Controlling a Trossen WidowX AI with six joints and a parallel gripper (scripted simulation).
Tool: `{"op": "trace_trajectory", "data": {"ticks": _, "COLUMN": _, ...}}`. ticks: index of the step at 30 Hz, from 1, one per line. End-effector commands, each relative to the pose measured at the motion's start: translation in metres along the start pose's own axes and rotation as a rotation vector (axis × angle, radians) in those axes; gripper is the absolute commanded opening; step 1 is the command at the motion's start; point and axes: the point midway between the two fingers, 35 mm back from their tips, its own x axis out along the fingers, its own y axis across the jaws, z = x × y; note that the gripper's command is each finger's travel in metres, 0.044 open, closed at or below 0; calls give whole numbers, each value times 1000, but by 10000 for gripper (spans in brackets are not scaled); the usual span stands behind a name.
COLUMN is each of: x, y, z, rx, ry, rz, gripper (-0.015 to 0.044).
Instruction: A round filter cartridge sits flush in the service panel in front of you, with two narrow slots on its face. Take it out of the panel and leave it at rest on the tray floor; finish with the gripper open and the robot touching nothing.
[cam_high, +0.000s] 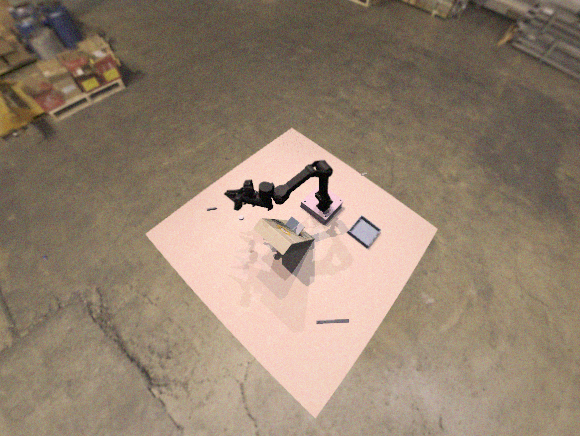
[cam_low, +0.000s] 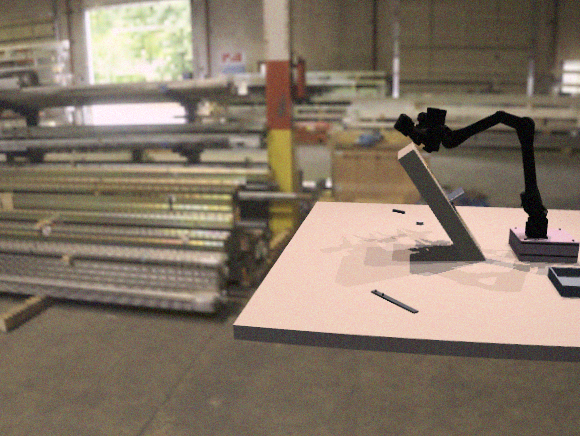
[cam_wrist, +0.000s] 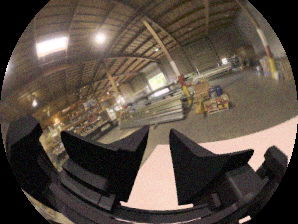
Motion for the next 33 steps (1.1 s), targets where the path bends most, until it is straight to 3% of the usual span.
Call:
{"op": "trace_trajectory", "data": {"ticks": 1, "x": -48, "y": 19, "z": -6, "rx": 280, "ry": 232, "rz": 72, "gripper": 117}}
{"op": "trace_trajectory", "data": {"ticks": 15, "x": -190, "y": 12, "z": -23, "rx": 951, "ry": 806, "rz": -136, "gripper": 117}}
{"op": "trace_trajectory", "data": {"ticks": 24, "x": -292, "y": -11, "z": -36, "rx": 1189, "ry": 1144, "rz": -465, "gripper": 117}}
{"op": "trace_trajectory", "data": {"ticks": 33, "x": -297, "y": -13, "z": -37, "rx": 1199, "ry": 1160, "rz": -490, "gripper": 117}}
